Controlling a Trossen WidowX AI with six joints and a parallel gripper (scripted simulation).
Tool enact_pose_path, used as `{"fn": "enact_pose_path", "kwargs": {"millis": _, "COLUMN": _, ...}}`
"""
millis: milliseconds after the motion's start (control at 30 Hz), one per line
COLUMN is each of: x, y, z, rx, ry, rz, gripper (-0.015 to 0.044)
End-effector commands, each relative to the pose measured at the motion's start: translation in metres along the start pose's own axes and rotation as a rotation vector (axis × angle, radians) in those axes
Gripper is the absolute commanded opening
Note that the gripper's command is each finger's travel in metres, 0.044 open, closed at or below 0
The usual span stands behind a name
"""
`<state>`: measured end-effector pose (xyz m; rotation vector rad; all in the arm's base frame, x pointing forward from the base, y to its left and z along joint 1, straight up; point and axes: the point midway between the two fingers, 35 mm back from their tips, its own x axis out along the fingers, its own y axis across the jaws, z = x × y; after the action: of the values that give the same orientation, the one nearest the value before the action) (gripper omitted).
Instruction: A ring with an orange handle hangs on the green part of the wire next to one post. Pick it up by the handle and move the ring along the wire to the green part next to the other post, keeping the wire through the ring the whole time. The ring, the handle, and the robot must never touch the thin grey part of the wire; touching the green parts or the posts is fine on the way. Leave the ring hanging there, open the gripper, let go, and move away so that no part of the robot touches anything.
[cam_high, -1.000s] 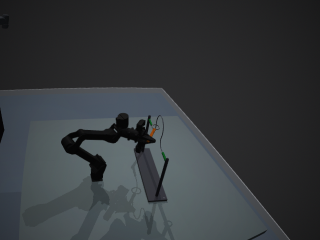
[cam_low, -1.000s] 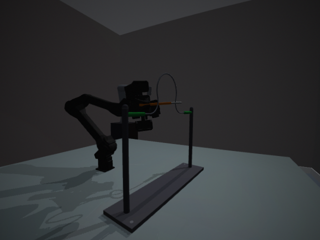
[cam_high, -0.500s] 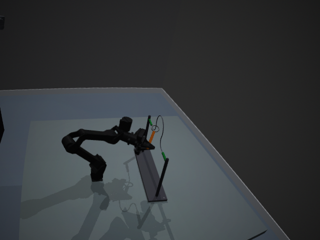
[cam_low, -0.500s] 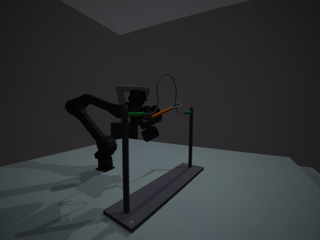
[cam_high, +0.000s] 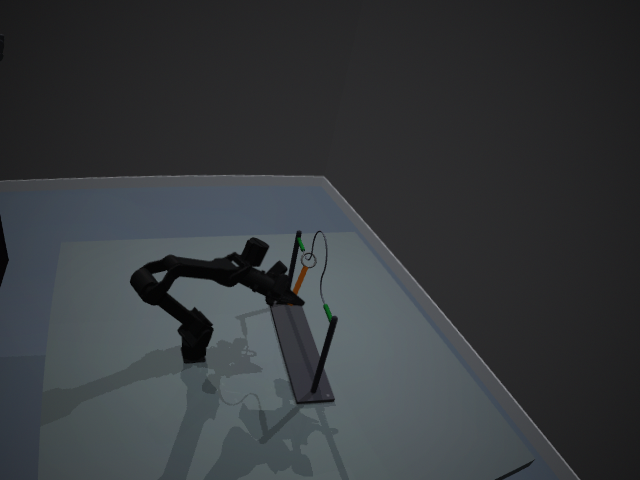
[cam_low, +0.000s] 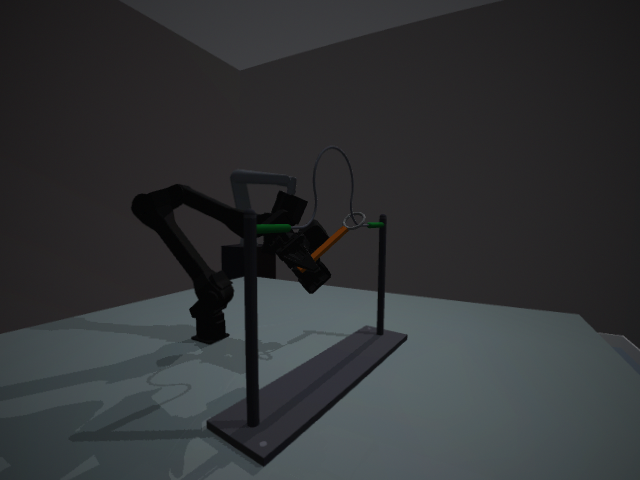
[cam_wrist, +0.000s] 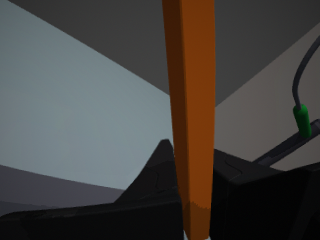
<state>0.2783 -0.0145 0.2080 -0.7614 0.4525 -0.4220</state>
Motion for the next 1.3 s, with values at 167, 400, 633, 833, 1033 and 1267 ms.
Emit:
{"fn": "enact_pose_path", "kwargs": {"millis": 167, "x": -0.005, "y": 0.03, "z": 0.004, "rx": 0.197, "ry": 0.023, "rz": 0.096, "gripper": -0.015}}
{"fn": "enact_pose_path", "kwargs": {"millis": 400, "x": -0.012, "y": 0.054, "z": 0.011, "rx": 0.341, "ry": 0.04, "rz": 0.172, "gripper": -0.015}}
{"fn": "enact_pose_path", "kwargs": {"millis": 633, "x": -0.019, "y": 0.073, "z": 0.019, "rx": 0.467, "ry": 0.055, "rz": 0.237, "gripper": -0.015}}
{"fn": "enact_pose_path", "kwargs": {"millis": 833, "x": -0.025, "y": 0.088, "z": 0.029, "rx": 0.567, "ry": 0.067, "rz": 0.289, "gripper": -0.015}}
{"fn": "enact_pose_path", "kwargs": {"millis": 1033, "x": -0.031, "y": 0.098, "z": 0.037, "rx": 0.628, "ry": 0.074, "rz": 0.321, "gripper": -0.015}}
{"fn": "enact_pose_path", "kwargs": {"millis": 1267, "x": -0.036, "y": 0.107, "z": 0.045, "rx": 0.675, "ry": 0.079, "rz": 0.345, "gripper": -0.015}}
